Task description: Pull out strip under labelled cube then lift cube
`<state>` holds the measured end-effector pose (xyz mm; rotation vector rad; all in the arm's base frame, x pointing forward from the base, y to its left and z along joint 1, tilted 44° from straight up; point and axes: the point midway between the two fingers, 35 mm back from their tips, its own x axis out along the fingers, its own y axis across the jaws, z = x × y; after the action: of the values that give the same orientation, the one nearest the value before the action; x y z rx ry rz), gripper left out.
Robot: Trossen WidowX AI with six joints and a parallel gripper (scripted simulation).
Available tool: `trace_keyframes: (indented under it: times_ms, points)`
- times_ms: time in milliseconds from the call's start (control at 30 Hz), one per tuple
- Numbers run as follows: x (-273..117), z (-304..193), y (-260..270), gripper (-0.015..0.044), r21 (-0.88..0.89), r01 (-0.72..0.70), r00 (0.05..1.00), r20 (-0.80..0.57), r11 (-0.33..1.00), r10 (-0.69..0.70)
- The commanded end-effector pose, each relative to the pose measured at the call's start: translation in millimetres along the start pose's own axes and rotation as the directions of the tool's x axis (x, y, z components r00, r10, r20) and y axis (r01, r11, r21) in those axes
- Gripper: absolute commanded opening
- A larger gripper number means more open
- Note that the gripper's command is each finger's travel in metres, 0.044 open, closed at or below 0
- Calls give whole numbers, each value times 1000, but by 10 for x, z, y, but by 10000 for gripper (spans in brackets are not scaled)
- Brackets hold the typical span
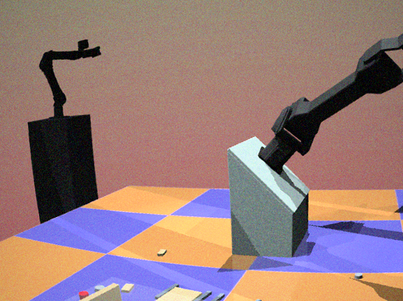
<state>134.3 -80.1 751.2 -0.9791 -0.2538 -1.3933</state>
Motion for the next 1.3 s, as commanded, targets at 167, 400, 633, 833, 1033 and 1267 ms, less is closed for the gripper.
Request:
trace_keyframes:
  times_ms: [167, 400, 633, 833, 1033, 1267]
  points:
    - [-93, -227, -297, 400, 81, 13, 1000, -28, 997, -11]
    - [-138, -806, -851, 400, 307, -16, 999, -30, 951, 26]
    - [-76, -1520, -1023, 400, 509, -62, 995, -36, 859, 93]
    - [29, -2030, -888, 400, 636, -110, 986, -29, 764, 166]
    - [107, -2501, -651, 400, 729, -135, 971, -36, 671, 235]
    - [159, -3188, -20, 400, 853, -155, 928, -47, 499, 368]
